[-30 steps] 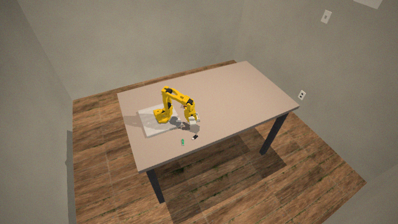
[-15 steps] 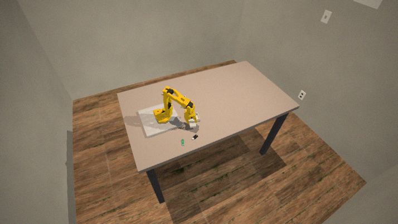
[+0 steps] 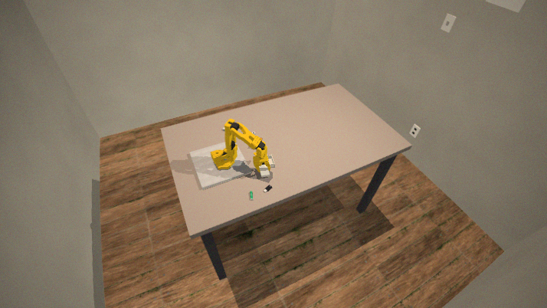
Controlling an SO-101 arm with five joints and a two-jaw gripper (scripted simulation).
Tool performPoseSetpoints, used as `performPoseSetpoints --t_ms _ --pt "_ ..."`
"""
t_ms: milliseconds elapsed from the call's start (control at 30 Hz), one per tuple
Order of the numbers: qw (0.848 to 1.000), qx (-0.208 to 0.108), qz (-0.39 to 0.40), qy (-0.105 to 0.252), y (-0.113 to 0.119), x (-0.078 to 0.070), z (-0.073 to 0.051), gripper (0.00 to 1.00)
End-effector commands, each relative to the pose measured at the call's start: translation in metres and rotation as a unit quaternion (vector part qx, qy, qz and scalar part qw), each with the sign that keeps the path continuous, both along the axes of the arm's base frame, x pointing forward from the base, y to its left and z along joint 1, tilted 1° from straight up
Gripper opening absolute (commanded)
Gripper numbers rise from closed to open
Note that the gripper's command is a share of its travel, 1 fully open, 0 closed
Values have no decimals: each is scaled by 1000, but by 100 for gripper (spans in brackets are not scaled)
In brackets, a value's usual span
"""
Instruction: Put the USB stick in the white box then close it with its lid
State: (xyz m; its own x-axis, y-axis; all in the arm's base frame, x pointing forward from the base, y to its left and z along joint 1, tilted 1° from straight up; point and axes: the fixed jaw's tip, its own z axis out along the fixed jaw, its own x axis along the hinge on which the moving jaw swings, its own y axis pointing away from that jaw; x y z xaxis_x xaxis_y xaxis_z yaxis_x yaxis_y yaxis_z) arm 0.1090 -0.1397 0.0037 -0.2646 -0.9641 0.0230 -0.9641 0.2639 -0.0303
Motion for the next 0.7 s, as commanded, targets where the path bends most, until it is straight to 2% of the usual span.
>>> performPoseSetpoints --t_ms 0,300,667 --pt "1000 9 1 7 3 -3 -5 23" --pt "1000 9 1 7 3 -3 -6 23" --pt "1000 9 1 7 8 -7 -14 23"
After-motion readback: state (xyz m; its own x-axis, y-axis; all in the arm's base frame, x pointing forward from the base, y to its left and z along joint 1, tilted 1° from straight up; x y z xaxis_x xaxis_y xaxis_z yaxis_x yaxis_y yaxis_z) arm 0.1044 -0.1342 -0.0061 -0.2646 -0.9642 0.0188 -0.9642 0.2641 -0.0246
